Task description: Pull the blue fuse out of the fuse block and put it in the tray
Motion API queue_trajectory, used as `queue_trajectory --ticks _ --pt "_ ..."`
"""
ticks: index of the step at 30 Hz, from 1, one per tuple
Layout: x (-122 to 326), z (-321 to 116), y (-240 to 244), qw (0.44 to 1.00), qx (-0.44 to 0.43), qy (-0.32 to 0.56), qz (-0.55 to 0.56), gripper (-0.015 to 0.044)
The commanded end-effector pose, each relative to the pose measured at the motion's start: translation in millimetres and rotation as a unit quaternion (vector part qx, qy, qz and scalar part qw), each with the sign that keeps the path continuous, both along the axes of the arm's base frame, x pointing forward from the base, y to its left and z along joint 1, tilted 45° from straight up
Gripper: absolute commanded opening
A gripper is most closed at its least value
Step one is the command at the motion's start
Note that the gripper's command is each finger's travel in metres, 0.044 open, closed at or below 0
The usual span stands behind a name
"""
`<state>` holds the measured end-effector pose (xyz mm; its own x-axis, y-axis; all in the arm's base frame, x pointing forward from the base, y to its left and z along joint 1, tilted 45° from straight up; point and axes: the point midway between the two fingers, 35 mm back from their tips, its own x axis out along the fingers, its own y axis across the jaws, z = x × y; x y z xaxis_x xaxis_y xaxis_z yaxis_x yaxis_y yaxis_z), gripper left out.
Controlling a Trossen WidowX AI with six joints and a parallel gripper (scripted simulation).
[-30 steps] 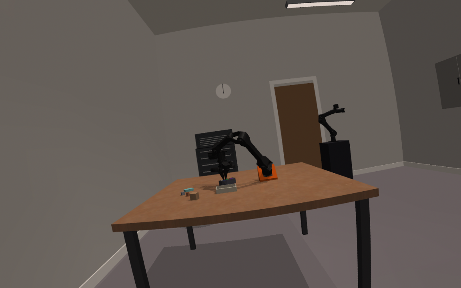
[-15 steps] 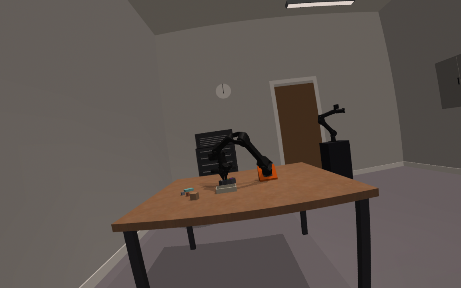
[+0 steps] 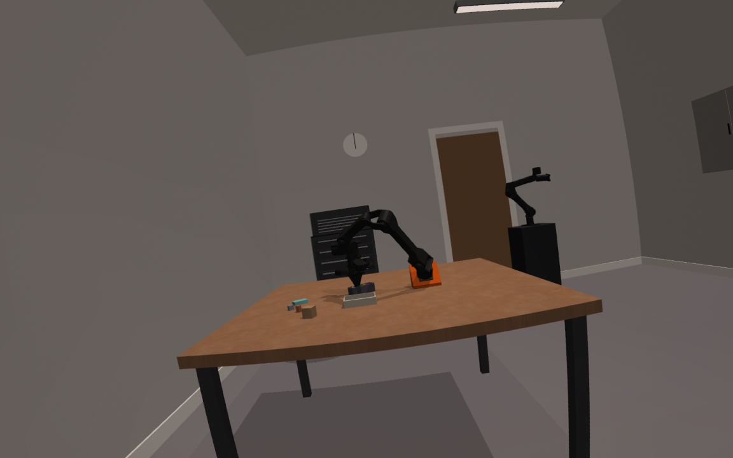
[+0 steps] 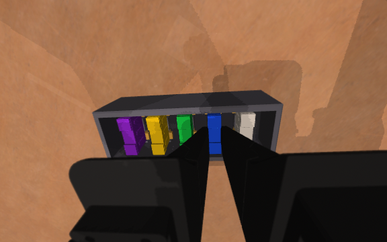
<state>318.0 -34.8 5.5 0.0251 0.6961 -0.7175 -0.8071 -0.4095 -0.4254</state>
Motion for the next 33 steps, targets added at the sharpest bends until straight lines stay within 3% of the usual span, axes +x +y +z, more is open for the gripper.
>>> queue_trajectory --ticks 1,33 --pt "0.0 1.4 -1.5 1.000 0.000 0.000 0.000 0.0000" --pt "0.1 12.3 -12.8 1.000 0.000 0.000 -0.001 0.0000"
